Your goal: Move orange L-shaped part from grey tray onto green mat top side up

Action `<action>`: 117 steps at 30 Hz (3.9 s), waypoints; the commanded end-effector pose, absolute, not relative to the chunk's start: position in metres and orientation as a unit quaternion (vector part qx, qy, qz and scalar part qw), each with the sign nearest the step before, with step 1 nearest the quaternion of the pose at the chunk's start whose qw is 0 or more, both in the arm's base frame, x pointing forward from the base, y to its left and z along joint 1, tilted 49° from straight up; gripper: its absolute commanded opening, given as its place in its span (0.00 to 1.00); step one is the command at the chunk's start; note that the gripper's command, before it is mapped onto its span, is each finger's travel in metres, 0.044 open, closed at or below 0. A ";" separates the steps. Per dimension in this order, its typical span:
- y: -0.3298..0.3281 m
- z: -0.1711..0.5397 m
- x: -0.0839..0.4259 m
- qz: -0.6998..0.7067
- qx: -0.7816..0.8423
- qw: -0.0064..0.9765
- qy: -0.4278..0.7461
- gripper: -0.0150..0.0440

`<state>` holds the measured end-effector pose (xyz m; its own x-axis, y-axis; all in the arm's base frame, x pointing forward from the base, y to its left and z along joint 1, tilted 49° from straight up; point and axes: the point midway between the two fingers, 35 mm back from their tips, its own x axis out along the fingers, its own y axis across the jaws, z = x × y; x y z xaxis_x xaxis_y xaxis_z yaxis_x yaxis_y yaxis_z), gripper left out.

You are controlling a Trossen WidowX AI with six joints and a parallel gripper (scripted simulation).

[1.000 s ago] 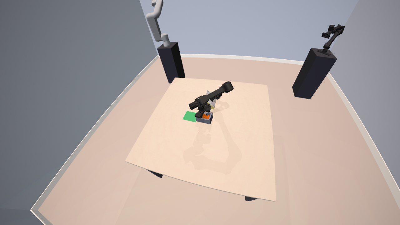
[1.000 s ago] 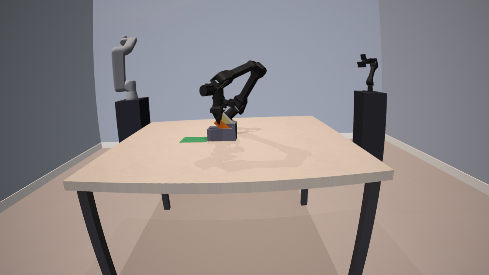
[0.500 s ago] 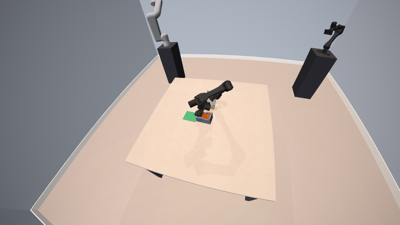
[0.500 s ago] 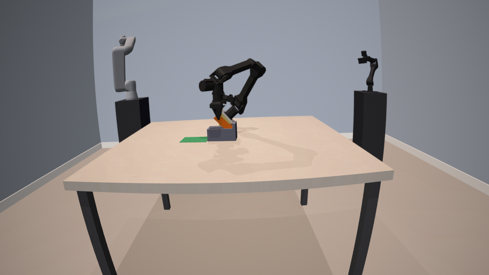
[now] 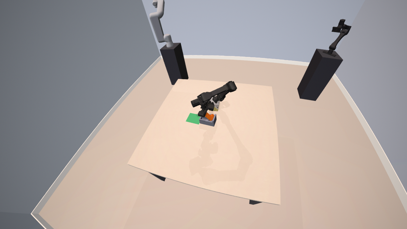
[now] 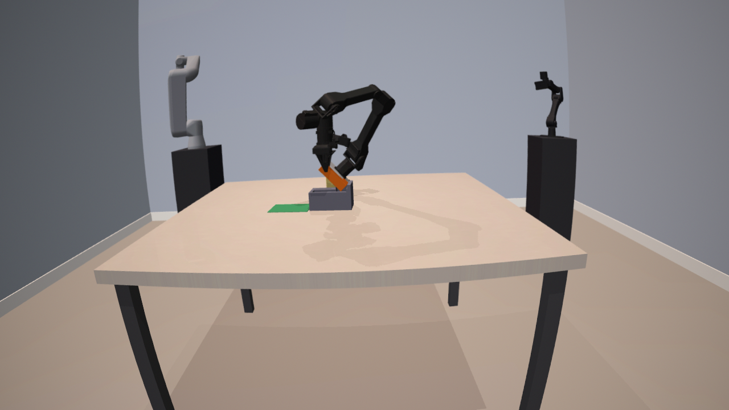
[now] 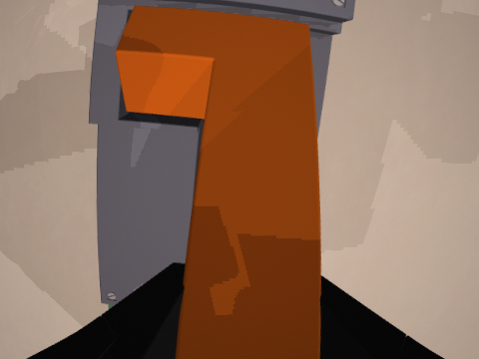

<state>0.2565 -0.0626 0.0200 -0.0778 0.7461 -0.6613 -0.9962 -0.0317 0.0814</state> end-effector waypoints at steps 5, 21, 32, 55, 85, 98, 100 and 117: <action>-0.072 0.028 0.257 0.682 -0.231 0.637 0.274 0.25; -0.084 0.032 0.258 0.682 -0.231 0.637 0.274 0.25; -0.116 -0.006 0.251 0.682 -0.232 0.637 0.274 0.25; -0.190 -0.085 0.237 0.681 -0.235 0.636 0.276 0.25; -0.164 -0.113 0.234 0.681 -0.235 0.637 0.276 0.25; -0.148 -0.126 0.232 0.681 -0.235 0.637 0.276 0.25; -0.146 -0.128 0.232 0.681 -0.235 0.637 0.276 0.25; -0.131 -0.141 0.231 0.681 -0.235 0.637 0.275 0.25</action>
